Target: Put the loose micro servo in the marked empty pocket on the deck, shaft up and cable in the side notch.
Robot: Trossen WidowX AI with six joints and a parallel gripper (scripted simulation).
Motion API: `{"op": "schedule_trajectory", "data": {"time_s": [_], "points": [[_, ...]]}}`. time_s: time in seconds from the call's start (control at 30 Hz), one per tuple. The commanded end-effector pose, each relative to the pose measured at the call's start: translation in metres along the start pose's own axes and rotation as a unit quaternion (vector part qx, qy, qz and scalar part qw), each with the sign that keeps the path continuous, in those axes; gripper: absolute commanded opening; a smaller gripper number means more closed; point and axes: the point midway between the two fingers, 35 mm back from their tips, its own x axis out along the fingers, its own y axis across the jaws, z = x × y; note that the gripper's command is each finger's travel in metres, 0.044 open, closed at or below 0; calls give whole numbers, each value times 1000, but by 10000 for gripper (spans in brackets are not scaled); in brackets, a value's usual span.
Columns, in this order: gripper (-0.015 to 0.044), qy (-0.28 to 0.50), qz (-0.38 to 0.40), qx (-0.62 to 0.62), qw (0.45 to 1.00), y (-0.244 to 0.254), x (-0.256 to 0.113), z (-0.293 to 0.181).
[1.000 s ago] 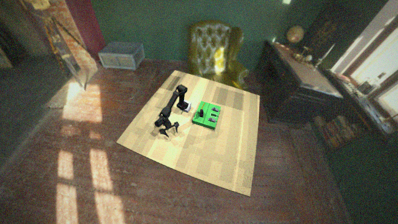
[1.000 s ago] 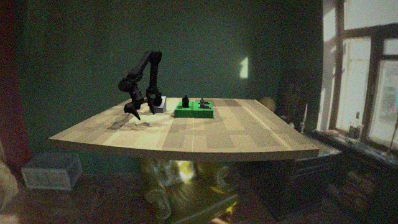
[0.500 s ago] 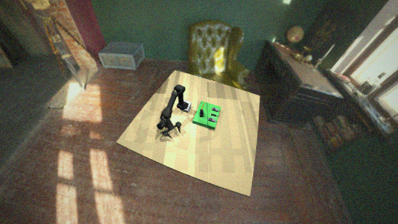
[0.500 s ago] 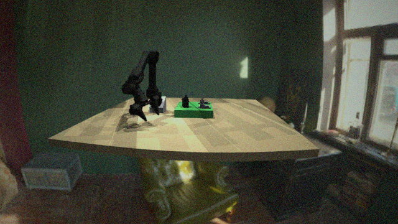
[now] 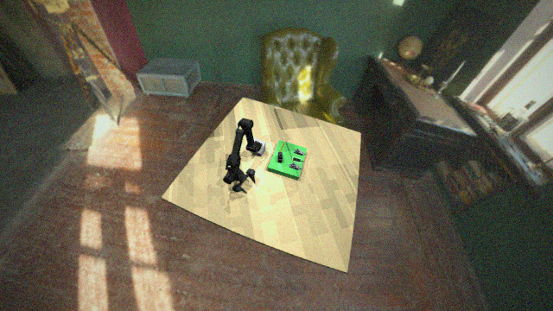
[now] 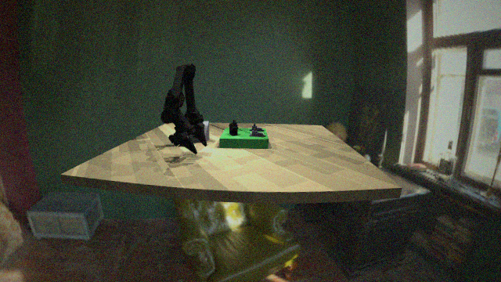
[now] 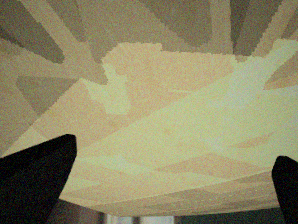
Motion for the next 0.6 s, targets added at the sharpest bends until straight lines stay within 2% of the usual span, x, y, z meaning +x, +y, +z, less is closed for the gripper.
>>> {"op": "schedule_trajectory", "data": {"time_s": [0.0, 0.57], "points": [[440, -3, -24, -40, 999, -8, 8, -3], [440, 11, -92, -187, 978, -37, 31, -24]]}}
